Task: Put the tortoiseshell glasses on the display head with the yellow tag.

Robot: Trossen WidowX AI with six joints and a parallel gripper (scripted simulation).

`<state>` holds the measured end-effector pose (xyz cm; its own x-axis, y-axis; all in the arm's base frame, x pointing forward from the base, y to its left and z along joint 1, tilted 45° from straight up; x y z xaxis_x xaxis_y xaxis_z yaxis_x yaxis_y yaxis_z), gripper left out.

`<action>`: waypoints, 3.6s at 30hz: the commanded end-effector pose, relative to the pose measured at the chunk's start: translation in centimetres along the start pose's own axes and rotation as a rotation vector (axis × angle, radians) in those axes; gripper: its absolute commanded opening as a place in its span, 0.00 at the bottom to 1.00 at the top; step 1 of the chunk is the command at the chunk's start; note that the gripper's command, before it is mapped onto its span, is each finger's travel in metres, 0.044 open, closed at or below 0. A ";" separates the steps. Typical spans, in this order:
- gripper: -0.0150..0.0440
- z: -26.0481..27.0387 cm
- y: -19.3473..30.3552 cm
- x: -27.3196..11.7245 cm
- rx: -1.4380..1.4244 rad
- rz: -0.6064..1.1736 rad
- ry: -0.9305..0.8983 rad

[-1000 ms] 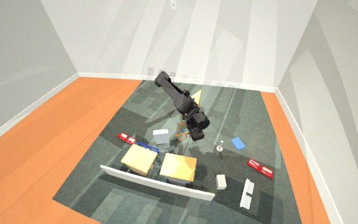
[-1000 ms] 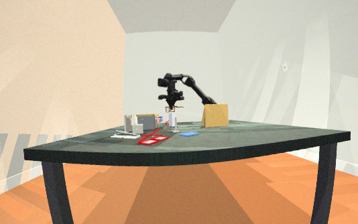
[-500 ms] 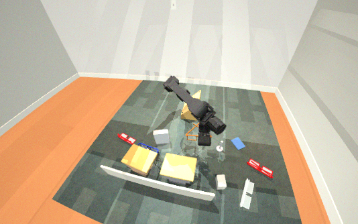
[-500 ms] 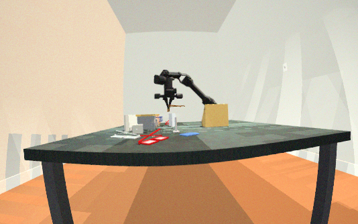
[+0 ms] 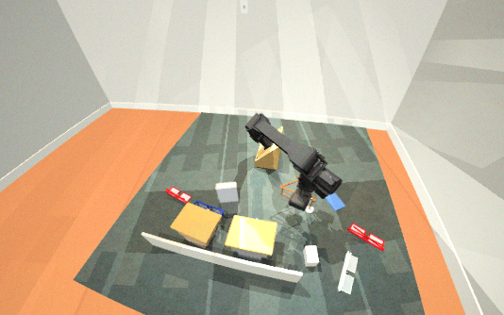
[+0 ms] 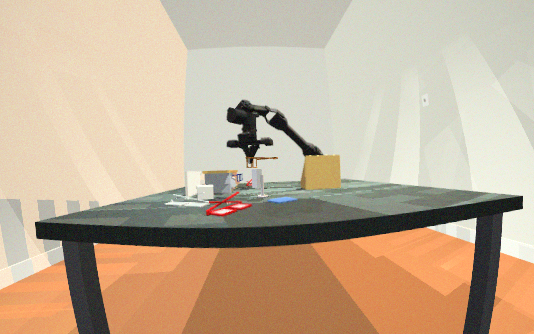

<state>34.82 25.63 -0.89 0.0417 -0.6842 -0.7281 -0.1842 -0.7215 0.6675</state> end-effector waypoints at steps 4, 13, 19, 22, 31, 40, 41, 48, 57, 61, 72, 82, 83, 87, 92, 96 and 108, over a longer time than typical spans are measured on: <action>0.25 1.0 -3.1 0.8 0.186 0.005 -0.005; 0.25 1.3 -4.2 1.3 0.256 0.005 -0.004; 0.25 1.2 -4.2 3.4 0.256 0.006 -0.004; 0.25 1.2 -4.2 4.7 0.256 0.006 -0.003; 0.25 1.3 -4.1 7.2 0.256 0.008 -0.003; 0.25 1.0 -3.5 7.2 0.256 0.008 -0.002; 0.25 0.9 -3.3 7.2 0.256 0.008 -0.002; 0.25 0.8 -3.2 7.2 0.256 0.009 -0.002; 0.25 0.5 -2.6 7.2 0.256 0.009 -0.002; 0.25 0.4 -2.3 7.2 0.256 0.009 -0.002; 0.25 0.1 -1.7 7.2 0.256 0.010 -0.002; 0.25 0.0 -1.1 7.2 0.256 0.010 -0.002; 0.25 -0.1 -1.0 7.2 0.256 0.011 -0.002; 0.25 -0.1 -0.8 7.2 0.256 0.011 -0.002; 0.25 -0.1 -0.6 7.2 0.256 0.011 -0.002; 0.25 -0.2 -0.4 7.2 0.256 0.011 -0.002; 0.25 -0.2 0.2 7.2 0.256 0.012 -0.002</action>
<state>35.22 20.72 -6.41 0.0310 -0.6898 -0.7233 -0.4284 -0.6630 0.6140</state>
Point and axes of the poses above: the point midway between the two fingers, 35 mm back from their tips, its own x axis out along the fingers, its own z axis across the jaws, y = z × x, the point moved 10 cm from there along -x, back along the fingers, and after that the axes turned 7 degrees about -x, right-handed, at the moved point
